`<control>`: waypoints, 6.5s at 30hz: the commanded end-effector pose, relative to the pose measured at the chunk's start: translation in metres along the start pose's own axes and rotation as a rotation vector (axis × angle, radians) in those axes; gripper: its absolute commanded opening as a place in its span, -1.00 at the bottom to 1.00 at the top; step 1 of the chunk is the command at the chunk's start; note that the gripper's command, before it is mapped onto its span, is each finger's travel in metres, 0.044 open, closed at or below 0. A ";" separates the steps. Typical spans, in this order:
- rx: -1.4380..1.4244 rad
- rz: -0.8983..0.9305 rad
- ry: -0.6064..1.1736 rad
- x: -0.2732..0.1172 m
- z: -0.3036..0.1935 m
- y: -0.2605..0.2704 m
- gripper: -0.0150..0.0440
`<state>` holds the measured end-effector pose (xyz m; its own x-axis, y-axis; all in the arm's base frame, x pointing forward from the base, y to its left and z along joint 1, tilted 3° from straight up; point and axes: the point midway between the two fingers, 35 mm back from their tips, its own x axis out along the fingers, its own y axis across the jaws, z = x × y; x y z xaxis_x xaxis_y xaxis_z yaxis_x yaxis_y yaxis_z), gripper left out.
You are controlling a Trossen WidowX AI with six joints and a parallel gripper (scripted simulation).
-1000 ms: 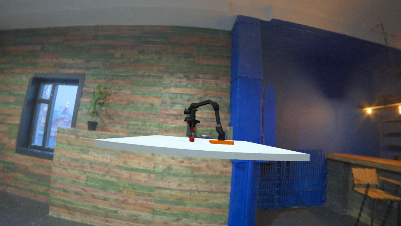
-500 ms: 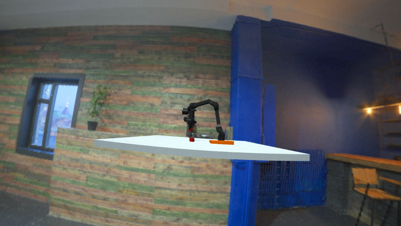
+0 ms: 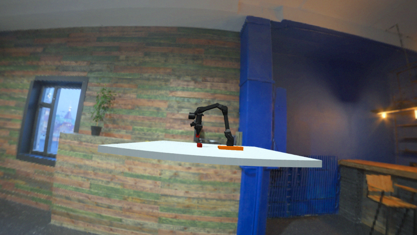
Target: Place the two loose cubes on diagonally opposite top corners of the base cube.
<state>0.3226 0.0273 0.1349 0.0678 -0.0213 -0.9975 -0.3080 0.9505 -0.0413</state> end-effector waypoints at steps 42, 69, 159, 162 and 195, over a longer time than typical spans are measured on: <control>-1.346 0.009 0.003 0.026 -0.010 0.125 -0.14; -1.348 0.009 0.003 0.053 -0.011 0.128 -0.14; 0.492 -0.003 0.006 -0.005 -0.012 0.042 0.41; 0.686 -0.005 0.006 -0.009 -0.014 0.033 0.41; 1.298 -0.011 0.002 0.043 -0.022 0.006 0.41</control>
<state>0.3052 0.0257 0.1102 0.0721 -0.0323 -0.9969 0.8294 0.5571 0.0420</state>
